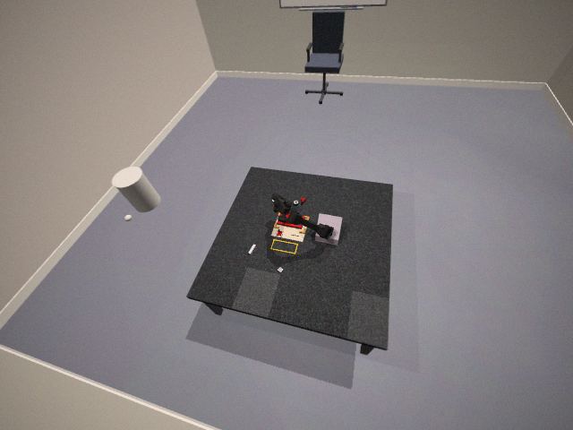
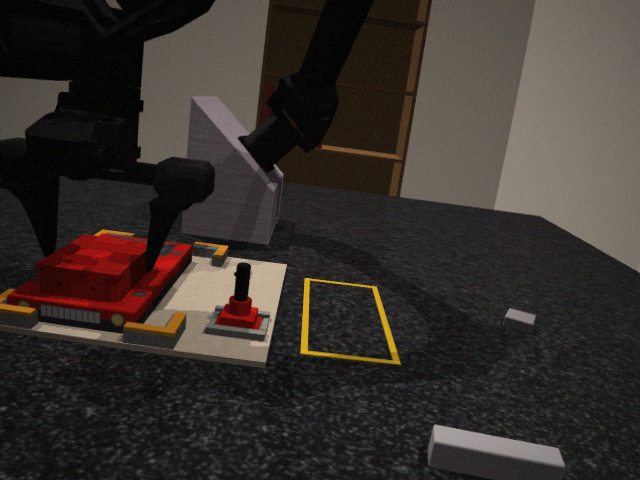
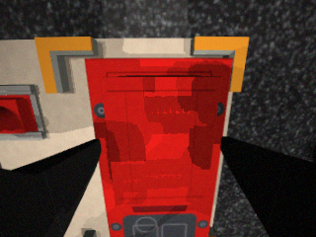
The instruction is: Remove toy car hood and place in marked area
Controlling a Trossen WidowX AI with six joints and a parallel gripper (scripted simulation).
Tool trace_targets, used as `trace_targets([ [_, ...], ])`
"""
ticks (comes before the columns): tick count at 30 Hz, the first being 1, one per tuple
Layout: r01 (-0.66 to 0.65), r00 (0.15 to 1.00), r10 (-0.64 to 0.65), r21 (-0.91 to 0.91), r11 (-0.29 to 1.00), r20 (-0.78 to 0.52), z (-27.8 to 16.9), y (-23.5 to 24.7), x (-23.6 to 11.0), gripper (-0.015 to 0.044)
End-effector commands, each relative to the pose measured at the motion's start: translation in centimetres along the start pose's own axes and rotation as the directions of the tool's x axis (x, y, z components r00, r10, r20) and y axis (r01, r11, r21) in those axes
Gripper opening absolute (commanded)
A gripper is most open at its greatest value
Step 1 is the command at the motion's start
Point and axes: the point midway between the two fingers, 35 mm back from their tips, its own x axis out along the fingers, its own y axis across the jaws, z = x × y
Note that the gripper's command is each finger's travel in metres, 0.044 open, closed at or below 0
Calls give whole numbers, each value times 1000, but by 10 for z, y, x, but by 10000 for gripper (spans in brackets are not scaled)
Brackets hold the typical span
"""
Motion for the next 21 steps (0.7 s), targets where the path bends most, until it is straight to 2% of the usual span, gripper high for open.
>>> trace_targets([
  [1,-3,1000,3,4,1000,2,0,0,2,440],
  [6,-3,1000,3,4,1000,2,0,0,5,440],
  [10,0,1000,0,0,1000,0,0,0,3,335],
  [19,0,1000,0,0,1000,0,0,0,3,275],
  [21,0,1000,0,0,1000,0,0,0,3,222],
])
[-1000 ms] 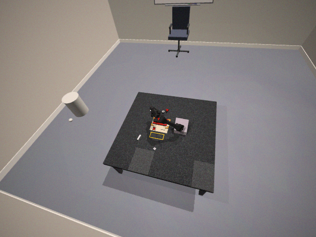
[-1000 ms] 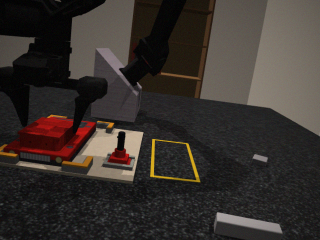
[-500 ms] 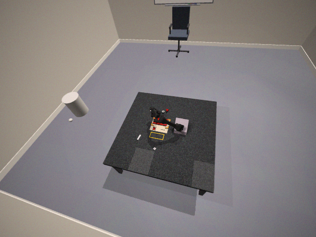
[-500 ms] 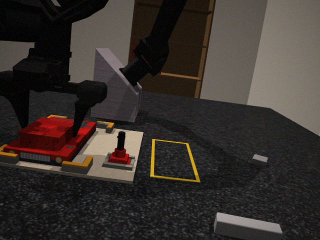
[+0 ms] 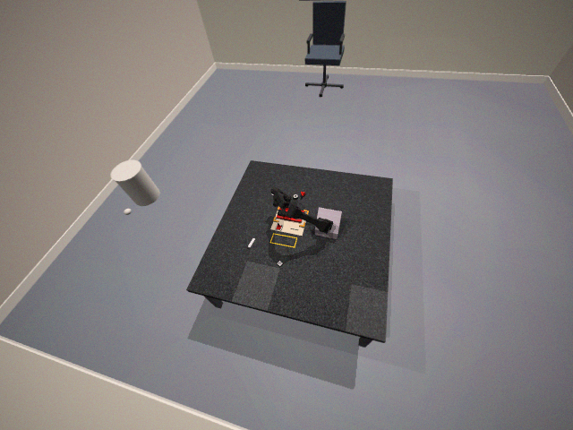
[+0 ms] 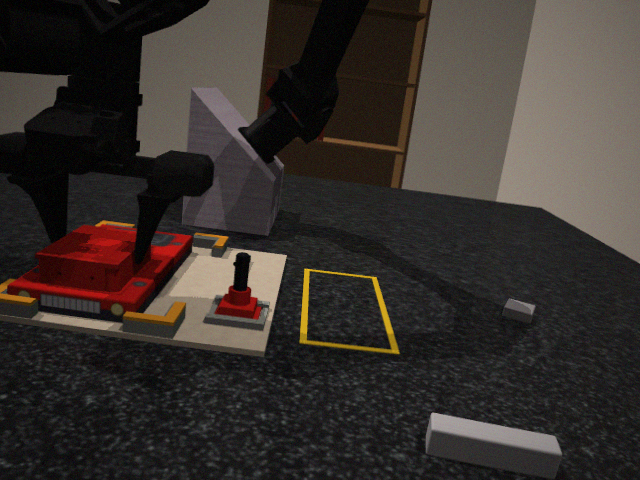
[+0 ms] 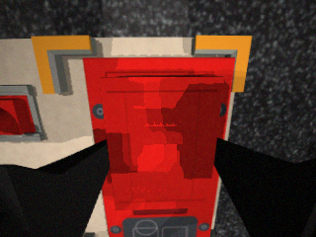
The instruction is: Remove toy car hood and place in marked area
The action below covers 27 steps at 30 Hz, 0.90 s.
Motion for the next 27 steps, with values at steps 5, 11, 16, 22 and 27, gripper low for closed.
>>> trace_targets([
  [5,1,1000,-1,-1,1000,0,0,0,-3,91],
  [11,1,1000,-1,0,1000,0,0,0,-7,0],
  [16,1,1000,-1,0,1000,0,0,0,-10,0],
  [22,1,1000,-1,0,1000,0,0,0,-14,0],
  [27,1,1000,-1,0,1000,0,0,0,-17,0],
])
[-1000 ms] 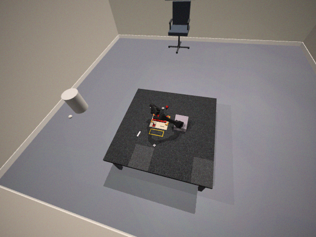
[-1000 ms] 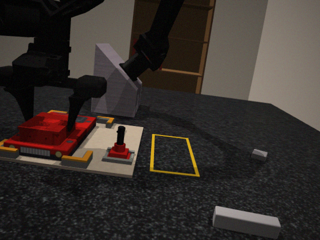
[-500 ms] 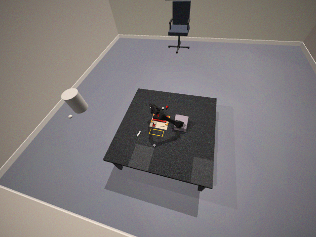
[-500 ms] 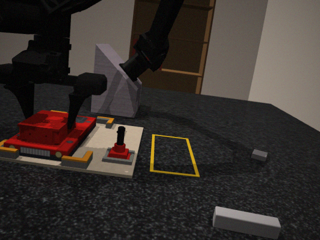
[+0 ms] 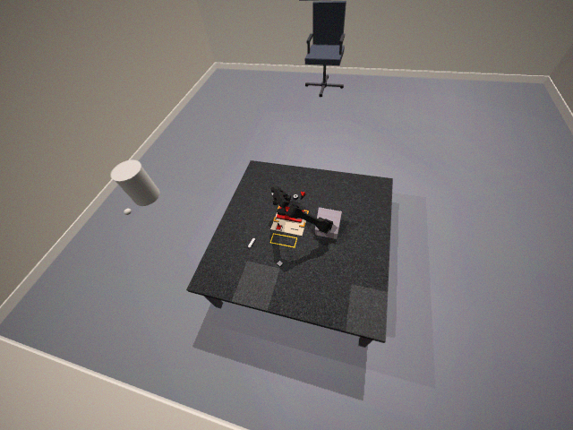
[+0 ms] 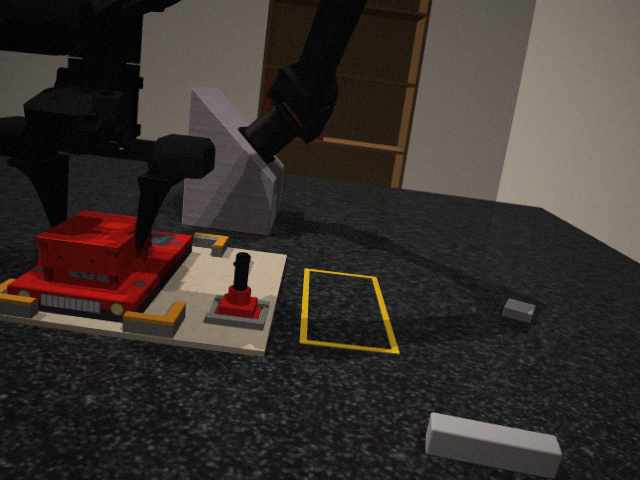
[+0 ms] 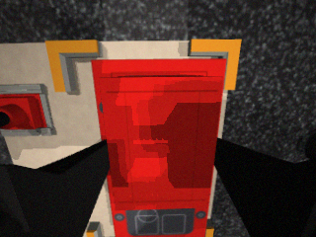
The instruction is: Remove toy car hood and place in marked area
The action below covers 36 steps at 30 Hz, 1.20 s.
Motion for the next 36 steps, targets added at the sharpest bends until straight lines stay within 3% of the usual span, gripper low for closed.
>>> trace_targets([
  [1,3,1000,-3,-4,1000,-1,0,-1,-3,0],
  [16,4,1000,-4,-4,1000,-1,0,-1,-14,0],
  [27,5,1000,-5,-4,1000,-1,0,-1,-58,0],
  [36,6,1000,-6,11,1000,2,2,14,-53,0],
])
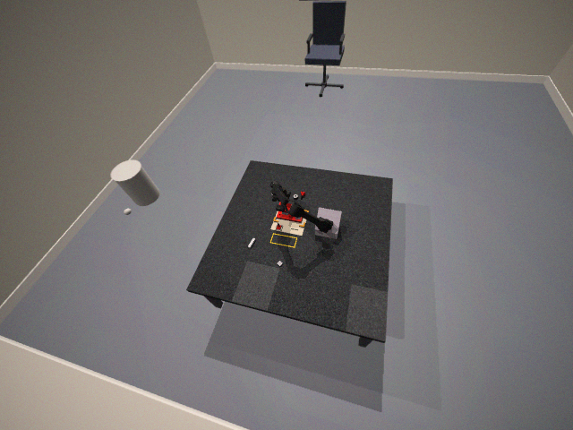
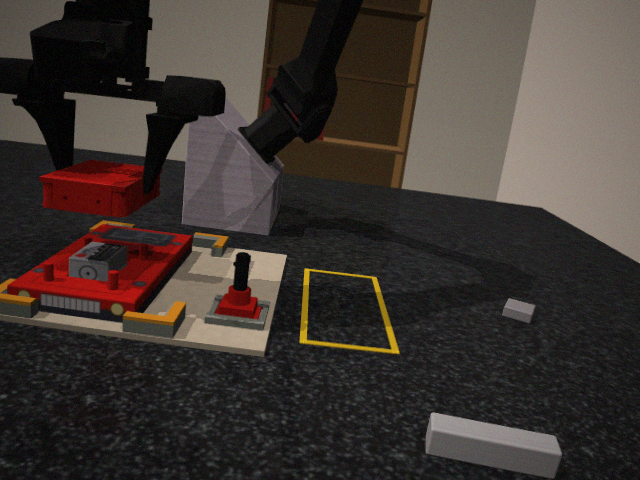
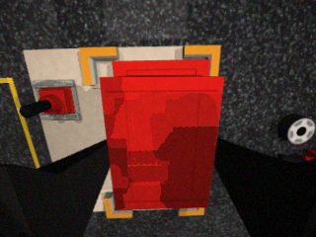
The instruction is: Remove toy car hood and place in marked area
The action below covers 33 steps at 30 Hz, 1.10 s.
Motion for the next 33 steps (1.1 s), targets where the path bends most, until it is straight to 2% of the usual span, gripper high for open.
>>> trace_targets([
  [1,4,1000,-4,5,1000,7,3,13,-3,0],
  [33,10,1000,-10,1,1000,5,-13,148,-9,0],
])
